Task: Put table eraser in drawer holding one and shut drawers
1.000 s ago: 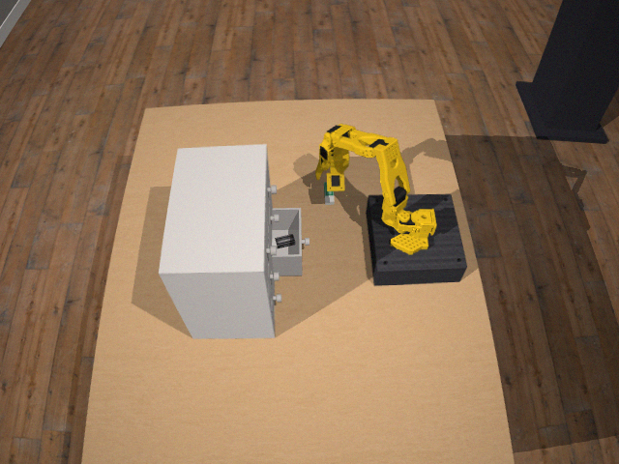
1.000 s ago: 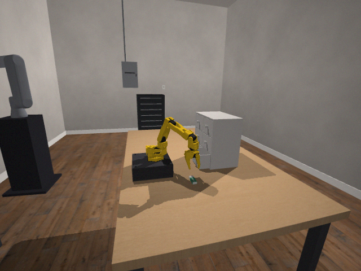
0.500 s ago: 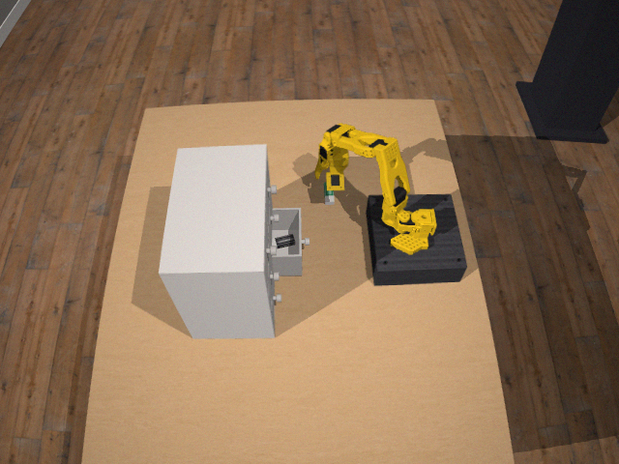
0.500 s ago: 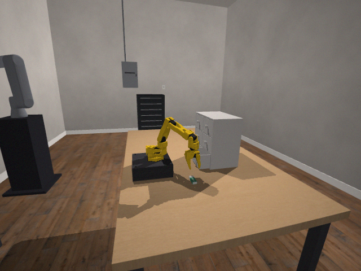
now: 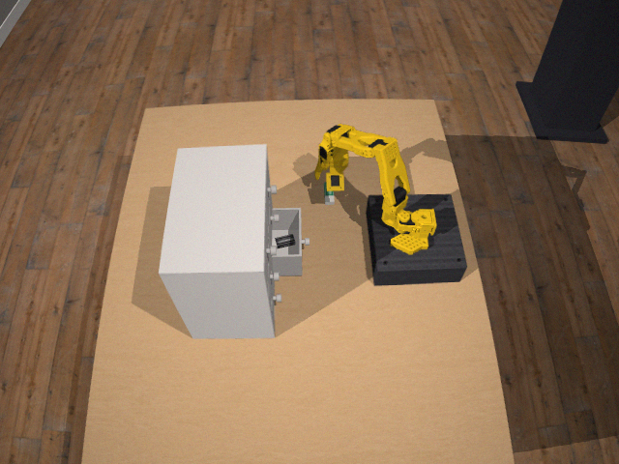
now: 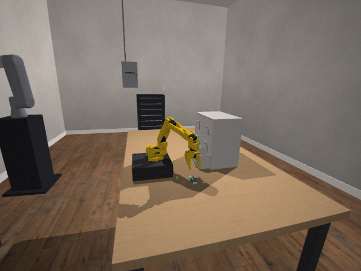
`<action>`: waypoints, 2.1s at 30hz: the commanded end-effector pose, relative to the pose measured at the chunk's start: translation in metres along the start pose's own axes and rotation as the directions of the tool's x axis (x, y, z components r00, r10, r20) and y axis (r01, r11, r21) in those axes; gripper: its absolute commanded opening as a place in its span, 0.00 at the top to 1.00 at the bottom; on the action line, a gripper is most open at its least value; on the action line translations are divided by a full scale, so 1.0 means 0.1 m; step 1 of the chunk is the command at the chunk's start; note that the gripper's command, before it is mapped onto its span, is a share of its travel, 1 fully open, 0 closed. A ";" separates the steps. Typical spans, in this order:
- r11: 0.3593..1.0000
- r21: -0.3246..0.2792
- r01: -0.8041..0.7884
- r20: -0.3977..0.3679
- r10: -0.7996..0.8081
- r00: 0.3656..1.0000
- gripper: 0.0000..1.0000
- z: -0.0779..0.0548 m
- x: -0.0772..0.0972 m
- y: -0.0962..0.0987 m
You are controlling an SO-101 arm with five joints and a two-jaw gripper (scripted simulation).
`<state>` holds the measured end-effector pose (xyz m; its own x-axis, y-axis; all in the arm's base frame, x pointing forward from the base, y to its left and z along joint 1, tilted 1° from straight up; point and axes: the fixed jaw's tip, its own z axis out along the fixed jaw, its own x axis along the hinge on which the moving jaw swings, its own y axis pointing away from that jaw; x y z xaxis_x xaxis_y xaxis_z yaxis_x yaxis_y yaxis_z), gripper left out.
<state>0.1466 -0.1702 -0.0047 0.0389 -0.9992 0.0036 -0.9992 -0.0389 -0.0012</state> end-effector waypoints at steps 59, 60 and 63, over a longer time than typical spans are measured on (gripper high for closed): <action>1.000 -0.007 0.002 0.011 -0.002 1.000 0.73 0.35 -0.02 0.05; 1.000 -0.007 0.002 0.011 -0.002 1.000 0.73 0.35 -0.02 0.05; 1.000 -0.007 0.002 0.011 -0.002 1.000 0.73 0.35 -0.02 0.05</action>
<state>0.1430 -0.1687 -0.0363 0.0396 -0.9992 -0.0003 -0.9992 -0.0396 0.0021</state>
